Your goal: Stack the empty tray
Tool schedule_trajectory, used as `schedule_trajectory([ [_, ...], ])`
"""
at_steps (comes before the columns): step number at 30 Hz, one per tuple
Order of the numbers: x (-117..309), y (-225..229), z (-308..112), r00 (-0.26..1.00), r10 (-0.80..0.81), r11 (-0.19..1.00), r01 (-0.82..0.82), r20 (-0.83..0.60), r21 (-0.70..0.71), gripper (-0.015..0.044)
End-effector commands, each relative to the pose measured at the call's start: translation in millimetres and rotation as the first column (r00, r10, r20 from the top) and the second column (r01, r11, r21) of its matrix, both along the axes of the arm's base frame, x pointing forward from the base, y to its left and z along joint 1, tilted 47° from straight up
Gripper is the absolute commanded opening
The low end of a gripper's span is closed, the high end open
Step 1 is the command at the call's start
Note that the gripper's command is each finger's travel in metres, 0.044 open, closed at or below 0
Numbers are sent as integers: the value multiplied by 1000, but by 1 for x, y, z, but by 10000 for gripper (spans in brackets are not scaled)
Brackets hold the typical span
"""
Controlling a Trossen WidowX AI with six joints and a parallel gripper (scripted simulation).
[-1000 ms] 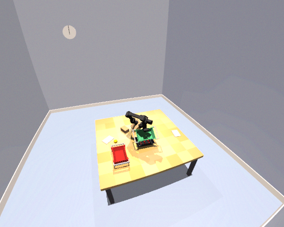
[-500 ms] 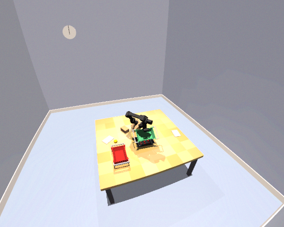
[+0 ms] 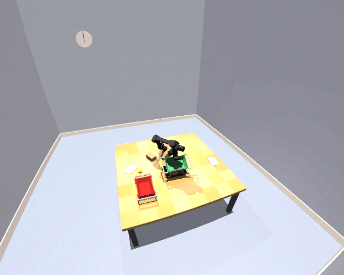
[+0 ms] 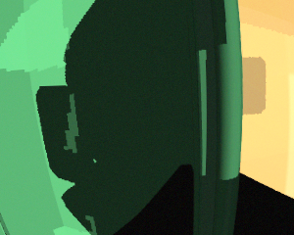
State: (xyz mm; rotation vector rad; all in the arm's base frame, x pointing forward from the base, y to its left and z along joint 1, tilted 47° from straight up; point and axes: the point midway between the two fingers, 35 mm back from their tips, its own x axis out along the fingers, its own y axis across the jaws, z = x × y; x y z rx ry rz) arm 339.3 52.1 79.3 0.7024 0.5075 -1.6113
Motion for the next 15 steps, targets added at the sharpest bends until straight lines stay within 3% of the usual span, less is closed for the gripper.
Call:
schedule_trajectory([
  [1, 1, -1, 0, 1000, 16, 1000, -16, 15, 0, 0],
  [15, 1, -16, -16, 1000, 16, 1000, -16, 16, 0, 0],
])
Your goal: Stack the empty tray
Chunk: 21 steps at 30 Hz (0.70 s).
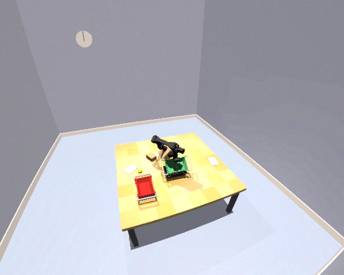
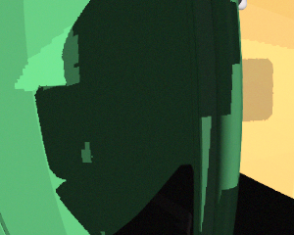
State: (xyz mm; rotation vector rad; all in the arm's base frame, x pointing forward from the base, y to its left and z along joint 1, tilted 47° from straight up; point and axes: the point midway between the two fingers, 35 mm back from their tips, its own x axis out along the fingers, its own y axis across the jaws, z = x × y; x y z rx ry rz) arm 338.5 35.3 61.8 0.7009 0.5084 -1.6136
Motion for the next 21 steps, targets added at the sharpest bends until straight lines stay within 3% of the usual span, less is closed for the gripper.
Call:
schedule_trajectory([
  [1, 1, -1, 1, 1000, 17, 1000, -17, 18, 0, 0],
  [21, -5, -14, -15, 1000, 17, 1000, -17, 18, -1, 0],
])
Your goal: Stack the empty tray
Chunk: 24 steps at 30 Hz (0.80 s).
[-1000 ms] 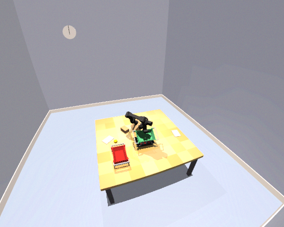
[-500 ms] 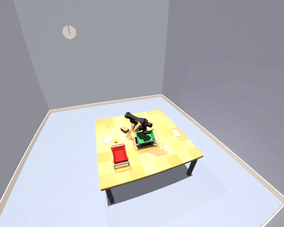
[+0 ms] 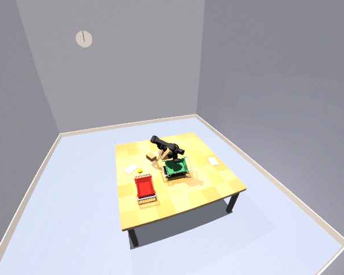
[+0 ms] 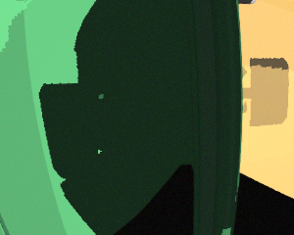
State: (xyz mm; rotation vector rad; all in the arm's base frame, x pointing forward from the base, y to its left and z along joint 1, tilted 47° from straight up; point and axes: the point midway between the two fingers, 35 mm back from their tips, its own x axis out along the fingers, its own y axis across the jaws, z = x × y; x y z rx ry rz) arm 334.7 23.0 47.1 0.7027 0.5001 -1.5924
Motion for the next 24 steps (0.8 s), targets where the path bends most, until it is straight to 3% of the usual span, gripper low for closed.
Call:
schedule_trajectory([
  [1, -2, -2, 0, 1000, 0, 1000, 0, 4, 3, 0],
  [24, -14, -11, -11, 1000, 0, 1000, 0, 4, 2, 0],
])
